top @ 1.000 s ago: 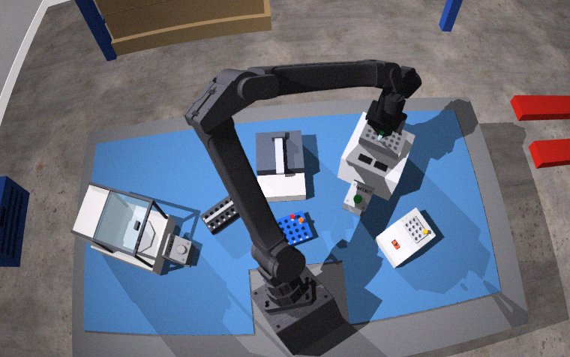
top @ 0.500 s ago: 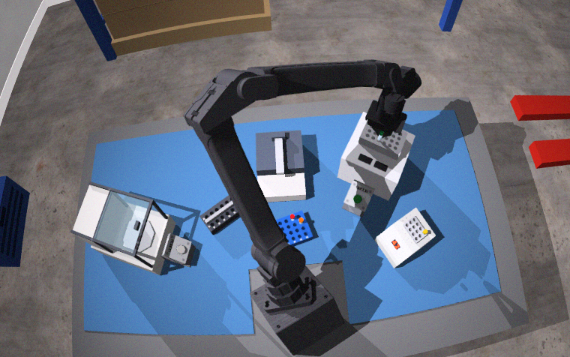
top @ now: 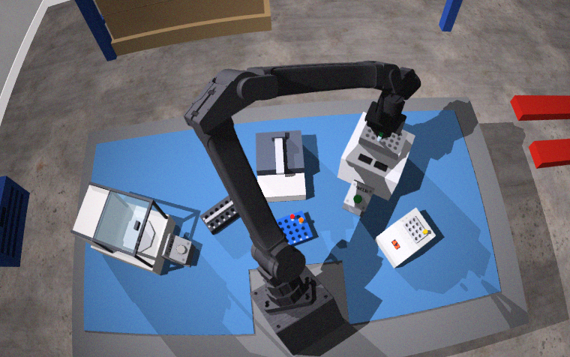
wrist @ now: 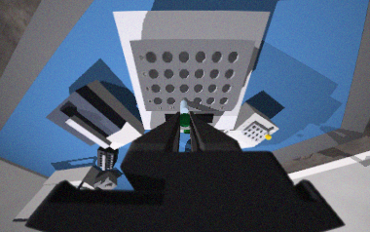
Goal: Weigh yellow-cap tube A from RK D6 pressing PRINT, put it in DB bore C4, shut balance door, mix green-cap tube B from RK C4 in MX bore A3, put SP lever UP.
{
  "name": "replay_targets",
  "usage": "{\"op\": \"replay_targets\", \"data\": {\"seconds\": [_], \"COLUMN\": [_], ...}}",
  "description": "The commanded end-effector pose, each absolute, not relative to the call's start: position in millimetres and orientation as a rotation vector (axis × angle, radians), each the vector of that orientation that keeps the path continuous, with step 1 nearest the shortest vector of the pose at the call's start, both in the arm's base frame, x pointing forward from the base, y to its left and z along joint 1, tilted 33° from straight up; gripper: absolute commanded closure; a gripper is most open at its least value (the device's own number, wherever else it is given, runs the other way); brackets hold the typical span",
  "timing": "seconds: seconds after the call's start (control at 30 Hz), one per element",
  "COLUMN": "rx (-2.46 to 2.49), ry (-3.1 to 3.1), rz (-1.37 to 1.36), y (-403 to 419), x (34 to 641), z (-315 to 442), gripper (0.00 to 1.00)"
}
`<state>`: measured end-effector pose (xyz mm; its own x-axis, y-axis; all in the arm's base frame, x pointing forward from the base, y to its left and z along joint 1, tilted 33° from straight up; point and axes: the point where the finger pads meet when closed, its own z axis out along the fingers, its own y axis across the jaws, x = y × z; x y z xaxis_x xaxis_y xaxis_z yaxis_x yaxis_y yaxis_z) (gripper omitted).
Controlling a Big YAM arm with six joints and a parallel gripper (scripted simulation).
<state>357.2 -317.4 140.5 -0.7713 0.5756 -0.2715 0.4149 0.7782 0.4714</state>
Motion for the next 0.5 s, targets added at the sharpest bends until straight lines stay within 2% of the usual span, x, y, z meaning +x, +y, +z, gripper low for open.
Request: {"op": "replay_targets", "data": {"seconds": [0.0,0.47], "rx": [0.741,0.747], "ry": [2.552,2.568], "rz": [0.523,0.55], "y": [-324.3,-312.9], "x": [361.6,367.3], "z": [150.8,134.0], "gripper": [0.91,0.91]}}
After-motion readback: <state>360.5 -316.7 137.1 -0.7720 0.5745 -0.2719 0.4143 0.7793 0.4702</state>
